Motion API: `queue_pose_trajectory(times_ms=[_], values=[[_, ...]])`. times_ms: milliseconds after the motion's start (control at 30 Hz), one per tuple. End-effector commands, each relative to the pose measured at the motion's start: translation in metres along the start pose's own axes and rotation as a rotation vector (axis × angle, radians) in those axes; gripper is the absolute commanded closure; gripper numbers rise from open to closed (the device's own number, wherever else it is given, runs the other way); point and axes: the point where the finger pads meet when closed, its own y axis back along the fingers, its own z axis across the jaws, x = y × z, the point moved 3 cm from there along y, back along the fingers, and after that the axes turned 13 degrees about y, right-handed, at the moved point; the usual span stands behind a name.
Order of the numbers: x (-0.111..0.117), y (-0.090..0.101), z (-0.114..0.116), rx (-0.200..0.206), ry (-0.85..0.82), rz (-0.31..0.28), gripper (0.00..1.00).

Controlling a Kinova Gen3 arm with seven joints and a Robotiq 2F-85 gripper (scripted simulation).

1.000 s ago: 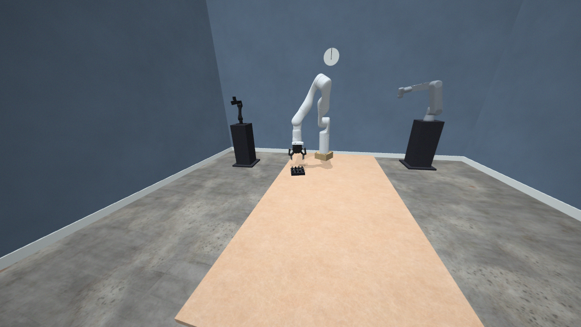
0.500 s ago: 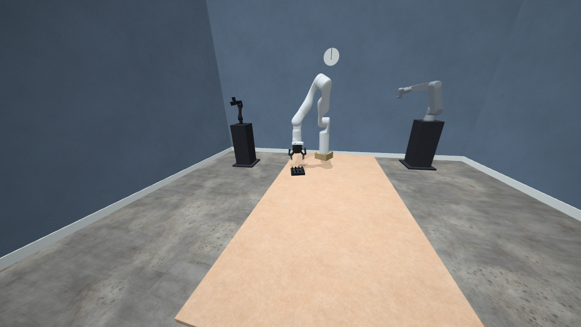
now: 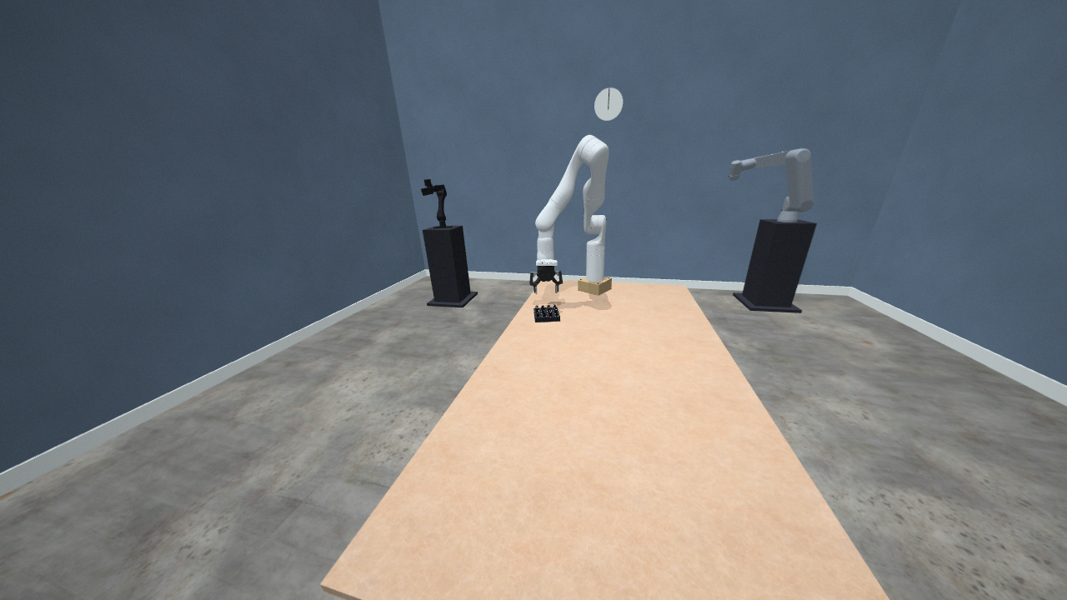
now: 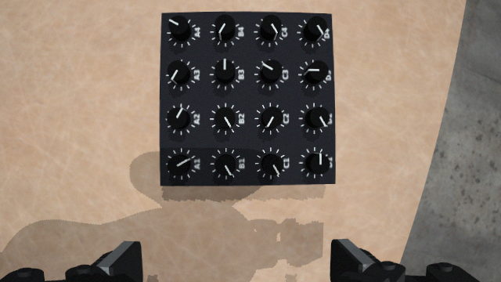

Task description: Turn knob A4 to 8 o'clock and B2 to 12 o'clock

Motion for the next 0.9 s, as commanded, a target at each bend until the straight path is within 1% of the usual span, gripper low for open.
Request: queue_pose_trajectory(times_ms=[0,633,867], values=[[0.0002,0.0004,0.0003,-0.001,0.000,0.001,0.00],[0.0003,0.0004,0.0003,-0.001,0.003,0.001,0.00],[0.0016,0.0000,-0.0006,0.004,0.041,0.001,0.00]])
